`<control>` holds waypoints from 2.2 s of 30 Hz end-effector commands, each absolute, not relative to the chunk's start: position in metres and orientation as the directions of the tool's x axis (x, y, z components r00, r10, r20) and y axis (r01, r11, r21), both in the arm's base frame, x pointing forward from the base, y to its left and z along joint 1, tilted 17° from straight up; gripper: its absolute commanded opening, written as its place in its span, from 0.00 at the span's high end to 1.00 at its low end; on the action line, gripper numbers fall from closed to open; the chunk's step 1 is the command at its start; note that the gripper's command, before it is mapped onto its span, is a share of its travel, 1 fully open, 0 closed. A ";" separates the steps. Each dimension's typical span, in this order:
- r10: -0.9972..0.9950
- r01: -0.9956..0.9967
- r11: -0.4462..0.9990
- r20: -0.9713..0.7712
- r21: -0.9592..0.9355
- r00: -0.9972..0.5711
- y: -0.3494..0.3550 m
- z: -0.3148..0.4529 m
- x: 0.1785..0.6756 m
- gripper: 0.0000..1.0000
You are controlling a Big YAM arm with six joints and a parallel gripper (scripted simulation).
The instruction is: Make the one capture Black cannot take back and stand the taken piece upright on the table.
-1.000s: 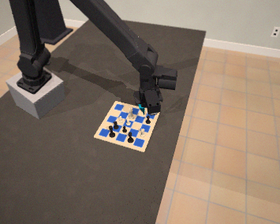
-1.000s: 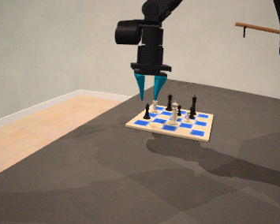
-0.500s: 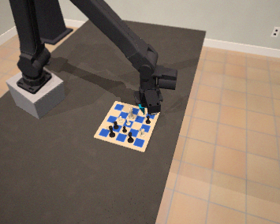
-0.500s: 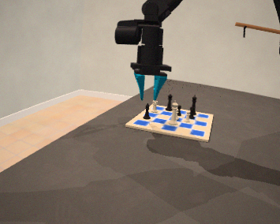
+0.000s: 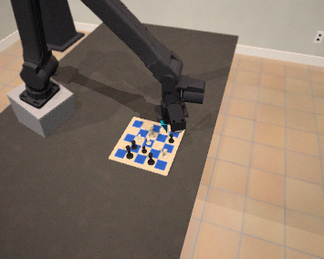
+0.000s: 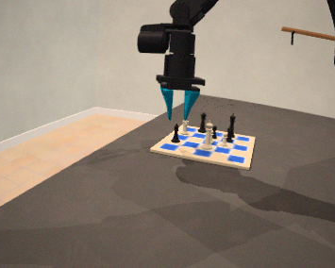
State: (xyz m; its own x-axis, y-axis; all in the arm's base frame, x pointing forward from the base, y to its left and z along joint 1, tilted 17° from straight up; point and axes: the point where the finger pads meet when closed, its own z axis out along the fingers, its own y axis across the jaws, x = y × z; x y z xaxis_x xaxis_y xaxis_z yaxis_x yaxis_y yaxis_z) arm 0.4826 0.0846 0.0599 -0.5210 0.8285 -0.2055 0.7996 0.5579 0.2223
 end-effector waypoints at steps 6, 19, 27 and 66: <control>0.825 0.790 0.563 -0.215 0.244 -0.522 0.095 0.068 0.496 0.65; 0.825 0.791 0.563 -0.215 0.238 -0.523 0.090 0.054 0.494 0.65; 0.829 0.798 0.557 -0.213 0.229 -0.517 0.080 0.033 0.497 0.65; 0.830 0.800 0.555 -0.212 0.229 -0.516 0.080 0.023 0.501 0.65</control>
